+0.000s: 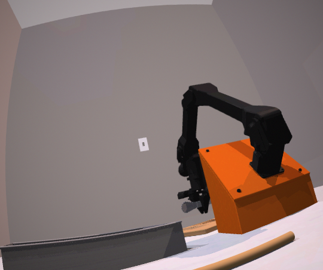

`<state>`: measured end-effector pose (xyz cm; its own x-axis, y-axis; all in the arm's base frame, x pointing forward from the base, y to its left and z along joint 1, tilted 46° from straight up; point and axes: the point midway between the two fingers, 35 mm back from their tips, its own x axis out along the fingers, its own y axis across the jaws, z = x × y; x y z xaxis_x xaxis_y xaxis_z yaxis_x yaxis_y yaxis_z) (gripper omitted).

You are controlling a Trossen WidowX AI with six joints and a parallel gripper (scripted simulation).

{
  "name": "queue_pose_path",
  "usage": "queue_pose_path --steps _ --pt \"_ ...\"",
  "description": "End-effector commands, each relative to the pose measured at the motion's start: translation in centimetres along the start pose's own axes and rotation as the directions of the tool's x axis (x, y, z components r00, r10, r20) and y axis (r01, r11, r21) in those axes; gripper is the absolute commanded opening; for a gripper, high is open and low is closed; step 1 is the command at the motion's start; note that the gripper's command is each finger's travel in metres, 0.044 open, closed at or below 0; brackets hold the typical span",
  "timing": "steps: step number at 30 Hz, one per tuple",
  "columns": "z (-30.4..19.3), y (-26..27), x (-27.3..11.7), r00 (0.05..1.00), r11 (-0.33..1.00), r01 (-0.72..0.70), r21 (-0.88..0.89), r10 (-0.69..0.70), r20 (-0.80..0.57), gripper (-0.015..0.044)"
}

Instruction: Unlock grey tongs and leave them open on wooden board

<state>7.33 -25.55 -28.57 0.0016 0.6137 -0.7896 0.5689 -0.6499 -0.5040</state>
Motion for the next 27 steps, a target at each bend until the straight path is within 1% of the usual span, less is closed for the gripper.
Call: queue_pose_path --steps 1,9,27 --pt "-0.11 -0.12 0.63 1.0 1.0 -0.013 -0.007 0.013 -0.009 -0.015" --pt "-0.17 -0.25 1.0 1.0 1.0 -0.018 -0.007 0.018 -0.012 -0.015" --pt "-0.15 -0.36 0.95 1.0 1.0 -0.009 -0.001 0.009 -0.009 0.0323"
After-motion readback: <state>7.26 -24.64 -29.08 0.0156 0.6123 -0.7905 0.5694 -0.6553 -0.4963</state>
